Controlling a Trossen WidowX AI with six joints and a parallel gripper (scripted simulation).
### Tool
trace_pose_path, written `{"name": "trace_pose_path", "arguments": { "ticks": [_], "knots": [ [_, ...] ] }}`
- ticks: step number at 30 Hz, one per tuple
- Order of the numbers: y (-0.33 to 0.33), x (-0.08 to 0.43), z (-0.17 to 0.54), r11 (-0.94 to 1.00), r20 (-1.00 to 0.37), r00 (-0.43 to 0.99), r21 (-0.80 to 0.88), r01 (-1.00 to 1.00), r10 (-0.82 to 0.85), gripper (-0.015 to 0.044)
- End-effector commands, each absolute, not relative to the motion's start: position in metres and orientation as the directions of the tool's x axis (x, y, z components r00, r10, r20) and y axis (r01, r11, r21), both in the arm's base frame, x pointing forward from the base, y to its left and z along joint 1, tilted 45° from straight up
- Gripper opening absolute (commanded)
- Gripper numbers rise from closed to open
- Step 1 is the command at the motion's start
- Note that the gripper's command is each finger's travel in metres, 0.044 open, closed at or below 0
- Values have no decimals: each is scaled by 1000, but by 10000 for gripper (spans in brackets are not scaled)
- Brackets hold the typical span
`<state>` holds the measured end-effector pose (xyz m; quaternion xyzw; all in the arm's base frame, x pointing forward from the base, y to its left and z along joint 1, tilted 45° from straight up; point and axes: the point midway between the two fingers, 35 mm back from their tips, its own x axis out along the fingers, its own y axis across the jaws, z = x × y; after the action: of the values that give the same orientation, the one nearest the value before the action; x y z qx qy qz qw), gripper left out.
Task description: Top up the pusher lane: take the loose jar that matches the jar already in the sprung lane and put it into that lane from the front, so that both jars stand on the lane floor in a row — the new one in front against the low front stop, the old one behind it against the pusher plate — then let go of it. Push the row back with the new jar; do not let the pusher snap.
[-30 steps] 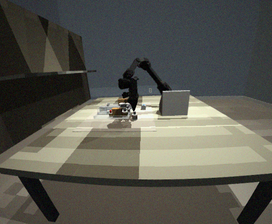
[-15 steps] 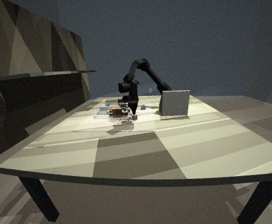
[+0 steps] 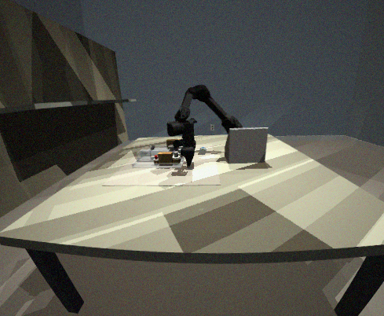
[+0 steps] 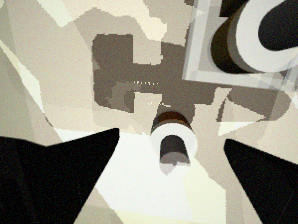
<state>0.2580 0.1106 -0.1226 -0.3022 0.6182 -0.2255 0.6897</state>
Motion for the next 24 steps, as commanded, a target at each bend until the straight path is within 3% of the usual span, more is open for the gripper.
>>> {"name": "trace_pose_path", "arguments": {
  "ticks": [1,12,18,22,24],
  "knots": [
    [104,257,-127,709,-711,132,-702,-70,-691,440],
    [104,257,-127,709,-711,132,-702,-70,-691,151],
    [104,257,-127,709,-711,132,-702,-70,-691,111],
    [112,257,-122,710,-712,132,-700,-71,-689,6],
    [123,257,-114,712,-714,132,-699,-71,-688,0]
  ]
}}
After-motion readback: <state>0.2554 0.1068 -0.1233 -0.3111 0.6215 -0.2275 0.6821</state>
